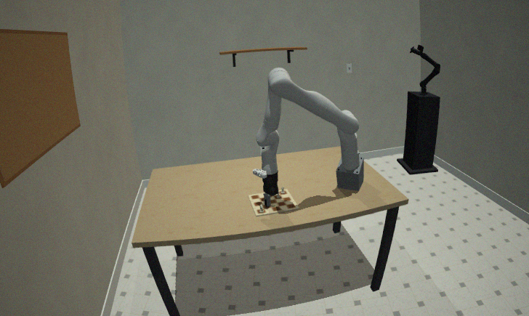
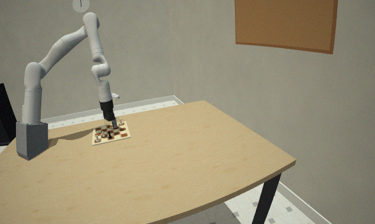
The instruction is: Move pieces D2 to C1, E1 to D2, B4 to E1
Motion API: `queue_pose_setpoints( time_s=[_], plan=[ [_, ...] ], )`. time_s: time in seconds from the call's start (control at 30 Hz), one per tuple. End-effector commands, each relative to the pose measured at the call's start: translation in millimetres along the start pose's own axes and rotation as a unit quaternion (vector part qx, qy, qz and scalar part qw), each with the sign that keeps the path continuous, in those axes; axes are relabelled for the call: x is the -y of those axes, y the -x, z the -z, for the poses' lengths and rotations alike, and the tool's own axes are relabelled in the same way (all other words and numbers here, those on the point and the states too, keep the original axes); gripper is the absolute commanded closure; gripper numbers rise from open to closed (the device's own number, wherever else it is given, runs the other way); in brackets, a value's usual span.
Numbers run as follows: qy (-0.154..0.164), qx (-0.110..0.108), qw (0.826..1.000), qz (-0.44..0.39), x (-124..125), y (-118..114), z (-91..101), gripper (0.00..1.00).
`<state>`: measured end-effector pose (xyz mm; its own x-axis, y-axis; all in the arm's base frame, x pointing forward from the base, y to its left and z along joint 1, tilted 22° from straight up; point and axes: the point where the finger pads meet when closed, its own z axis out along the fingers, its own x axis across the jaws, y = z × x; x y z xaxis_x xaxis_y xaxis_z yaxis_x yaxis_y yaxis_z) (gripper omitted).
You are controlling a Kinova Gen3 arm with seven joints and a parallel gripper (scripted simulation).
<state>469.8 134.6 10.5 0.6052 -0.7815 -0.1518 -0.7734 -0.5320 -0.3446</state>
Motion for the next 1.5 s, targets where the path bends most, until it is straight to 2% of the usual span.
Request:
queue_pose_setpoints(
  time_s=[0.0, 1.07, 1.23, 1.47],
  plan=[
    [0.000, 0.000, 1.000, 0.000, 0.4, -0.3, 0.4, 1.00],
    [0.000, 0.000, 1.000, 0.000, 0.4, -0.3, 5.3, 1.00],
    [-0.001, 0.000, 1.000, 0.000, 0.4, -0.3, 23.3, 1.00],
    [-0.001, 0.000, 1.000, 0.000, 0.3, -0.3, 63.5, 1.00]
  ],
)
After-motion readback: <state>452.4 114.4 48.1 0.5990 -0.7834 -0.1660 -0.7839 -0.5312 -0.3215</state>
